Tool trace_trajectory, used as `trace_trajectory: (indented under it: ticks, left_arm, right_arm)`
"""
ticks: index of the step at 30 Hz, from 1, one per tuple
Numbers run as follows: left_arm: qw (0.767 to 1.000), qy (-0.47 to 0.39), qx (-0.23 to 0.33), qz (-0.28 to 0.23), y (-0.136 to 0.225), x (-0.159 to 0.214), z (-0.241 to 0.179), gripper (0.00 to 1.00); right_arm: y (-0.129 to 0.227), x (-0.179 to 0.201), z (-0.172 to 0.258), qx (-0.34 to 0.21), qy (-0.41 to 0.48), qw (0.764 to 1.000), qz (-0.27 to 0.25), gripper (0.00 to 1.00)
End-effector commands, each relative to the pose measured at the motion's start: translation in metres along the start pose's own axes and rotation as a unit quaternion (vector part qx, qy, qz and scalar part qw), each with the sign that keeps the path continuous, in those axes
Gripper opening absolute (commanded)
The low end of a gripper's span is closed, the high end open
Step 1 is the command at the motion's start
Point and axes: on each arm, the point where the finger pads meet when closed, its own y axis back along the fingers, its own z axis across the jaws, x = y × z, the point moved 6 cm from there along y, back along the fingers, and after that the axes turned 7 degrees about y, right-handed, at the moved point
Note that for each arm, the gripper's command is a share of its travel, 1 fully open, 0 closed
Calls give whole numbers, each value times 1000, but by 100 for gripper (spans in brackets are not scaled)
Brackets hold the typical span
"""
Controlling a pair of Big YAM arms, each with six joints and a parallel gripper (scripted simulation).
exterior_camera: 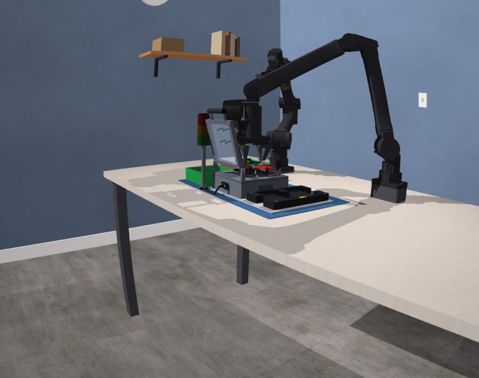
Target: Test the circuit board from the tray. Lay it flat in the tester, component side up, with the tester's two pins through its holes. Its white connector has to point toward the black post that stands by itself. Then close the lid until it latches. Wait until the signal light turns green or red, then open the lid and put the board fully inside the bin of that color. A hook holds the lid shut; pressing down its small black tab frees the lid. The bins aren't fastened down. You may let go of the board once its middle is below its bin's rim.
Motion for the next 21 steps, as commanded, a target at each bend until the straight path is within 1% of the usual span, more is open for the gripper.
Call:
trace_trajectory:
  ticks: [1, 4, 5, 7, 11, 12, 15, 17, 21]
  left_arm:
    - [1000, 3, -8, -9, 8, -3, 3, 69]
    - [1000, 3, -8, -9, 8, -3, 3, 69]
    - [1000, 3, -10, -12, 16, -7, 10, 69]
    - [1000, -9, 4, 4, -5, -2, 4, 69]
    - [1000, -12, 3, 3, -11, -2, 2, 69]
    - [1000, -13, 9, 10, -18, 4, -4, 69]
    - [1000, -8, -2, -1, -9, -5, 2, 69]
    - [1000, -10, -14, -15, 7, -1, 4, 69]
    - [1000, -10, -14, -15, 7, -1, 4, 69]
  right_arm:
    - [9, -10, -3, 5, -3, 1000, -13, 100]
    - [9, -10, -3, 5, -3, 1000, -13, 100]
    - [9, -10, -3, 5, -3, 1000, -13, 100]
    - [9, -10, -3, 5, -3, 1000, -13, 100]
    - [9, -10, -3, 5, -3, 1000, -13, 100]
    - [9, -10, -3, 5, -3, 1000, -13, 100]
    - [9, -10, -3, 5, -3, 1000, -13, 100]
    - [9, -10, -3, 5, -3, 1000, -13, 100]
    - [9, -10, -3, 5, -3, 1000, -13, 100]
